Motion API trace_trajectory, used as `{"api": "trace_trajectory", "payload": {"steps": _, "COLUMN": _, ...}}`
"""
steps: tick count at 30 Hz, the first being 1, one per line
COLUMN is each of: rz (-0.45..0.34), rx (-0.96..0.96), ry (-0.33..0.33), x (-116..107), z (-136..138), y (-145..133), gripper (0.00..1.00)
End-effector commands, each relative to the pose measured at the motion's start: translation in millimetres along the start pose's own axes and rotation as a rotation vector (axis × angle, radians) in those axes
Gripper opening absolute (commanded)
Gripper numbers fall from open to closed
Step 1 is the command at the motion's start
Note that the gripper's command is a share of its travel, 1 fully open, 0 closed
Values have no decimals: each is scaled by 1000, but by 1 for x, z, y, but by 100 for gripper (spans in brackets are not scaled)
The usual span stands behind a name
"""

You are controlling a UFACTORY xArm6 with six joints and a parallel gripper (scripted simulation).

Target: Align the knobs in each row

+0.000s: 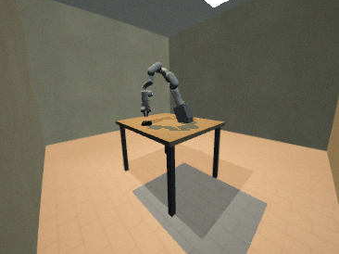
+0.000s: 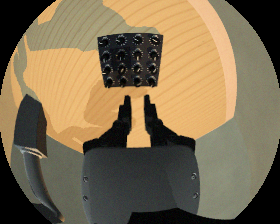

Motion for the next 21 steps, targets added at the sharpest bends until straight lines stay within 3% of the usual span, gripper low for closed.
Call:
{"api": "trace_trajectory", "payload": {"steps": 1, "rz": 1, "rx": 0, "ry": -3, "x": -1, "z": 1, "y": 0, "gripper": 19}}
{"api": "trace_trajectory", "payload": {"steps": 21, "rz": 1, "rx": 0, "ry": -3, "x": 11, "z": 1, "y": 0, "gripper": 19}}
Point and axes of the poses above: the point where the finger pads meet when closed, its own x axis out along the fingers, its own z axis across the jaws, y = z × x, the point moved 5 cm from there along -x, back along the fingers, and after that the axes turned 4 degrees about -x, right-handed, at the moved point
